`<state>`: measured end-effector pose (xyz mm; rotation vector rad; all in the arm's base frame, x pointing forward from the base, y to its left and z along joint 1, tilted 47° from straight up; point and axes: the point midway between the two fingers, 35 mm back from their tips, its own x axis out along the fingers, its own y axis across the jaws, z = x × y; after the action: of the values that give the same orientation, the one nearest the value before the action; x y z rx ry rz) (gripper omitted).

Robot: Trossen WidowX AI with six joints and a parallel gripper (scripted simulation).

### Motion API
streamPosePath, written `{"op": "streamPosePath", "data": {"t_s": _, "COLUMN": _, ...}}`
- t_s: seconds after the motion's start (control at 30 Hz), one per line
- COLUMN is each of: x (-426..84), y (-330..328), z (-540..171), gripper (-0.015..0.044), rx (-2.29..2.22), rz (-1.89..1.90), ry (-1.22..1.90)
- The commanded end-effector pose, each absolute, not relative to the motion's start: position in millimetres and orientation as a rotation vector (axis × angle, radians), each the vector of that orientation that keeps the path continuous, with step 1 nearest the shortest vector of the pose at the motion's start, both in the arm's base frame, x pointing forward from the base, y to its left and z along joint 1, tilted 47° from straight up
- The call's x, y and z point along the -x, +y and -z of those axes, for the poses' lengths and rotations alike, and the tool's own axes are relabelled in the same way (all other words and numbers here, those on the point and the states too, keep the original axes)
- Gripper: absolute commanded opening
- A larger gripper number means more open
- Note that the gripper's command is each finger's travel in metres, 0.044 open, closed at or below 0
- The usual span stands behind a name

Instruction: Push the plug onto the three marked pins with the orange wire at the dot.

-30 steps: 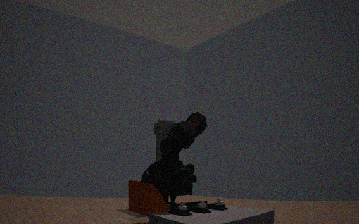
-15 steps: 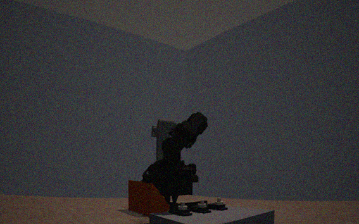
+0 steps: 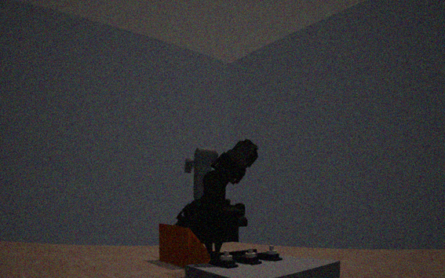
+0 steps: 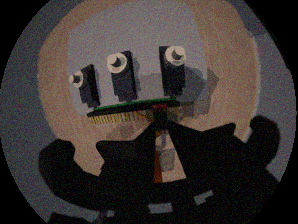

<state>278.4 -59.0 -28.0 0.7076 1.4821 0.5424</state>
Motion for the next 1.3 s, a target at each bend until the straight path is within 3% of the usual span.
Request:
{"op": "streamPosePath", "data": {"t_s": 0.0, "x": -279, "y": -59, "z": 28, "gripper": 0.0131, "rx": -0.712, "rz": -0.541, "ry": 1.472}}
{"op": "streamPosePath", "data": {"t_s": 0.4, "x": -276, "y": -102, "z": -14, "gripper": 0.0440, "rx": -0.711, "rz": -0.539, "ry": 1.473}}
{"op": "streamPosePath", "data": {"t_s": 1.27, "x": -276, "y": -102, "z": -14, "gripper": 0.0440, "rx": -0.711, "rz": -0.539, "ry": 1.473}}
